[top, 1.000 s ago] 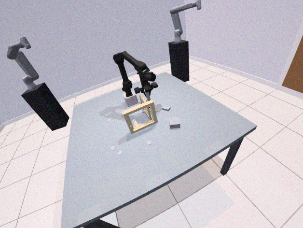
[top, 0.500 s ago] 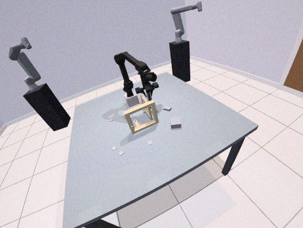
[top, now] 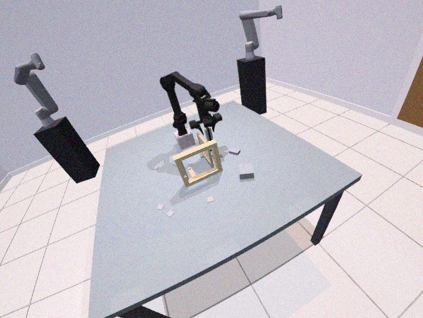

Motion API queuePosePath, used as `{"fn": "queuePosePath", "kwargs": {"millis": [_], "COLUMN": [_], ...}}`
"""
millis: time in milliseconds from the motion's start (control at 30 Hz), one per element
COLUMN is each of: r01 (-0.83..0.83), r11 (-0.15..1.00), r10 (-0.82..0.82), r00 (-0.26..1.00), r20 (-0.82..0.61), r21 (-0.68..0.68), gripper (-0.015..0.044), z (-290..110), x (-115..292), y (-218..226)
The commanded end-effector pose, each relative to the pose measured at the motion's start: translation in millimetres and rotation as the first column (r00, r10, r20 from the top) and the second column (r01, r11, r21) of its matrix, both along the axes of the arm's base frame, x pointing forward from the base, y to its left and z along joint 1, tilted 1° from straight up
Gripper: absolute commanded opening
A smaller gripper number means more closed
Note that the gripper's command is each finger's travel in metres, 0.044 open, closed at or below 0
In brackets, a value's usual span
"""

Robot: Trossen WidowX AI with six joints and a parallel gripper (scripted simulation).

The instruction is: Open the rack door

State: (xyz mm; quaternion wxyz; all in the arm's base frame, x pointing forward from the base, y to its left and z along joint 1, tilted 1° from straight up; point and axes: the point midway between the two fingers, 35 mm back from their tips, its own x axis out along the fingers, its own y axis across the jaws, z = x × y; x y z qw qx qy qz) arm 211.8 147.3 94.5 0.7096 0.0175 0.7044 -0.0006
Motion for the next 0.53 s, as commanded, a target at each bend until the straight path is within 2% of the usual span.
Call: {"fn": "queuePosePath", "kwargs": {"millis": [0,500], "r01": [0.006,0.006], "r11": [1.0,1.0], "r10": [-0.006,-0.006], "r00": [1.0,1.0], "r20": [0.007,0.007], "r21": [-0.001,-0.001], "gripper": [0.0294,0.0294], "z": [7,29], "x": [2,1], "y": [0,0]}}
